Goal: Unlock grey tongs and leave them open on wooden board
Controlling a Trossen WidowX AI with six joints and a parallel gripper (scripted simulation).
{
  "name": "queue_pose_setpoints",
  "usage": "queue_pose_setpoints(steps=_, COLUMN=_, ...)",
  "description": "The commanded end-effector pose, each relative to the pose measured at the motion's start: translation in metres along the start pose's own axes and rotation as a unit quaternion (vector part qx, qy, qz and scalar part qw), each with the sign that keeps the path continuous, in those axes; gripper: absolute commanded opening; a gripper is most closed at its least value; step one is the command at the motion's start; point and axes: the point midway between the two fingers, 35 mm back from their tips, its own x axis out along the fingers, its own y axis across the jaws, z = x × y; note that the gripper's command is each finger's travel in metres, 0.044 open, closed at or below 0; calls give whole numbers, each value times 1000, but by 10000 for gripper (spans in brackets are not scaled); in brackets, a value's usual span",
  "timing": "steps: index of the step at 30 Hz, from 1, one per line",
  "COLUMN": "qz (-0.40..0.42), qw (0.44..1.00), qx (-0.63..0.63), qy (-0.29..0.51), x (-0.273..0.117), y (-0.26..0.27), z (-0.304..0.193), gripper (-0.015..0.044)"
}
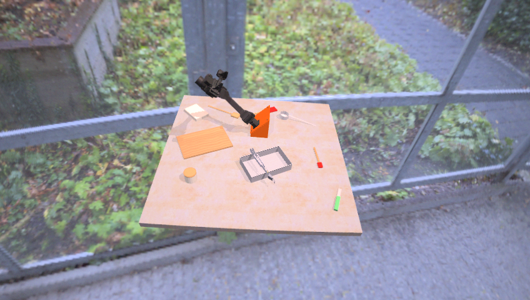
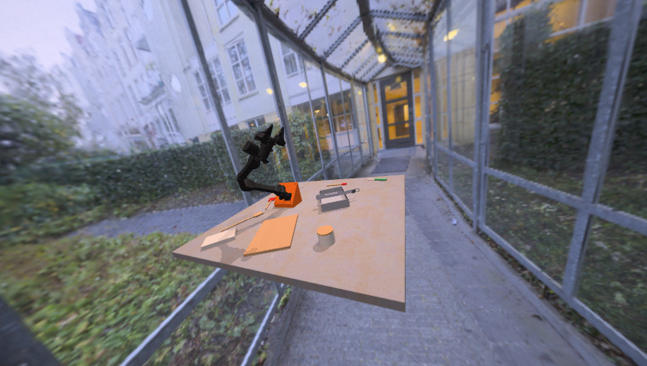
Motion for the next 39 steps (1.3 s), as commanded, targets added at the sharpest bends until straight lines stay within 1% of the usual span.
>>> queue_pose_setpoints(steps=1, qz=-73, qw=995, qx=41, qy=60, x=25, y=-54, z=-42, gripper=440)
queue_pose_setpoints(steps=7, qz=-186, qw=962, qx=113, qy=165, x=44, y=-122, z=-113, gripper=440)
queue_pose_setpoints(steps=12, qz=-279, qw=908, qx=156, qy=272, x=45, y=-170, z=-187, gripper=440)
queue_pose_setpoints(steps=17, qz=-362, qw=827, qx=174, qy=393, x=27, y=-206, z=-265, gripper=440)
queue_pose_setpoints(steps=20, qz=-402, qw=766, qx=171, qy=471, x=10, y=-221, z=-311, gripper=440)
queue_pose_setpoints(steps=23, qz=-436, qw=692, qx=157, qy=553, x=-14, y=-231, z=-355, gripper=440)
queue_pose_setpoints(steps=28, qz=-463, qw=542, qx=102, qy=694, x=-64, y=-240, z=-417, gripper=440)
queue_pose_setpoints(steps=33, qz=-444, qw=389, qx=17, qy=807, x=-109, y=-244, z=-456, gripper=440)
queue_pose_setpoints(steps=35, qz=-438, qw=368, qx=3, qy=820, x=-114, y=-244, z=-460, gripper=440)
queue_pose_setpoints(steps=39, qz=-438, qw=368, qx=3, qy=820, x=-114, y=-244, z=-460, gripper=440)
